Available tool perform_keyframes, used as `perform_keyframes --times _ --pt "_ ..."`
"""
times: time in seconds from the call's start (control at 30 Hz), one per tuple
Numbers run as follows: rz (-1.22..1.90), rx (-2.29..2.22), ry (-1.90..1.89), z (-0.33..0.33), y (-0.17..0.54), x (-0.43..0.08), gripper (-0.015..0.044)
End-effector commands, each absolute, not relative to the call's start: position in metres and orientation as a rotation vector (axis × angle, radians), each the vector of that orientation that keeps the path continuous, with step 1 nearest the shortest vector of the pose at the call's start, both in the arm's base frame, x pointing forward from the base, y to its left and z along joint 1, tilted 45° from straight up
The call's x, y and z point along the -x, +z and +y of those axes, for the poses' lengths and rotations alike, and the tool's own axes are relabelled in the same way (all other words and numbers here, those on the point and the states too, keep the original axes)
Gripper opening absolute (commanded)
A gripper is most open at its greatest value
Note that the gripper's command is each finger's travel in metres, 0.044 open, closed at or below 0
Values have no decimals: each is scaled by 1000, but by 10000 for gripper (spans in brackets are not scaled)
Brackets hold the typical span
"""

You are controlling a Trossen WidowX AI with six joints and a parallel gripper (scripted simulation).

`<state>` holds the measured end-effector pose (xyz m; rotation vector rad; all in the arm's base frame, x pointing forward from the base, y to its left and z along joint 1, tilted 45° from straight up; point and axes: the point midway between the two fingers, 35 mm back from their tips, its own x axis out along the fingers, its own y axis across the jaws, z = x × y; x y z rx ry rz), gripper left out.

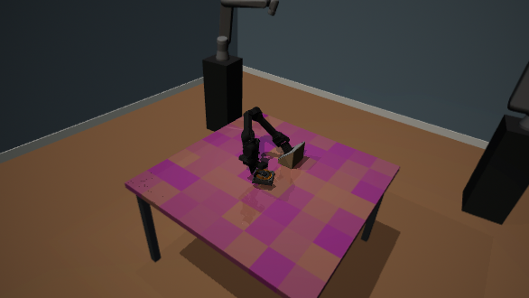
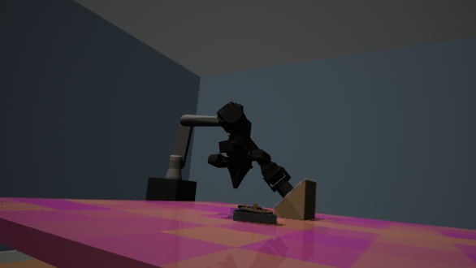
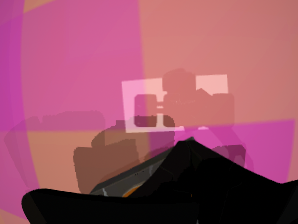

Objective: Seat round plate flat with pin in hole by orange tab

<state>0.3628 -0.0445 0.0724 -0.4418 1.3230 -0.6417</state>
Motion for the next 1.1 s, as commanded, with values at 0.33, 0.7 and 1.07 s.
perform_keyframes --times 0.33,0.7,1.07 --pt "1498 492 -728 5 26 -310 0" --pt "1498 493 -730 -28 -5 -308 0" --pt "1497 494 -730 -38 5 -317 0"
